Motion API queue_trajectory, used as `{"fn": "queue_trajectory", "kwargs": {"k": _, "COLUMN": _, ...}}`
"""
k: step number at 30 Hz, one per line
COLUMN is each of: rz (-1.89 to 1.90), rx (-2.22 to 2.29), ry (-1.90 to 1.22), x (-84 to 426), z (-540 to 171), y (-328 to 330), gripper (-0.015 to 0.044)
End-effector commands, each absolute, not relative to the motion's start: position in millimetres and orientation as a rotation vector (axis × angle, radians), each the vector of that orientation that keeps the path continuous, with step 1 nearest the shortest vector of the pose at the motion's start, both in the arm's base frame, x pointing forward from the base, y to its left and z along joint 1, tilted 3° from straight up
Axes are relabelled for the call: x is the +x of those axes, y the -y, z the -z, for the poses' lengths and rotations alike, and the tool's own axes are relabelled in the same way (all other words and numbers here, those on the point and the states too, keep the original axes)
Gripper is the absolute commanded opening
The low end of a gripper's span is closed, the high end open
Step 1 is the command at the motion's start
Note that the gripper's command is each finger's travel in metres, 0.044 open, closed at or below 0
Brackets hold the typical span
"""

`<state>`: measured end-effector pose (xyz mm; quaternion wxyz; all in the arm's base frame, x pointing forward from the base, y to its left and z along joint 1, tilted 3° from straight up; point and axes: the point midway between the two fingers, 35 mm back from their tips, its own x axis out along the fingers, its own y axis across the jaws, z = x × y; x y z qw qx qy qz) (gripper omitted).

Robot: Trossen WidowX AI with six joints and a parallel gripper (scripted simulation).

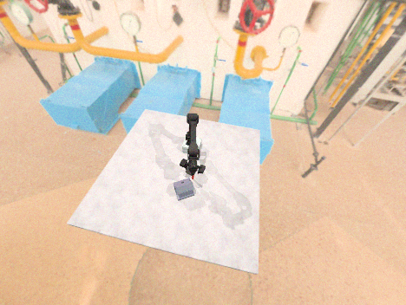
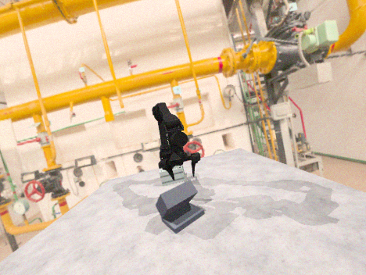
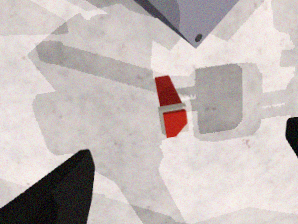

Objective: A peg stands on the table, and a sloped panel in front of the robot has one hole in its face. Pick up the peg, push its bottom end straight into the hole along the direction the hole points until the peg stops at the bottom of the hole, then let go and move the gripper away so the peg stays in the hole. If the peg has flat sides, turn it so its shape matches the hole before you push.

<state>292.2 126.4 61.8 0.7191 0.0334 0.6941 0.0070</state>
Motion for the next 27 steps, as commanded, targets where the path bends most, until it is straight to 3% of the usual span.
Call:
{"fn": "queue_trajectory", "kwargs": {"k": 1, "rz": -0.031, "rx": 0.068, "ry": -1.540, "x": 292.1, "z": -58.6, "y": -129.7, "gripper": 0.0440}}
{"fn": "queue_trajectory", "kwargs": {"k": 27, "rz": -0.031, "rx": 0.068, "ry": -1.540, "x": 294.3, "z": -17.9, "y": -133.1, "gripper": 0.0440}}
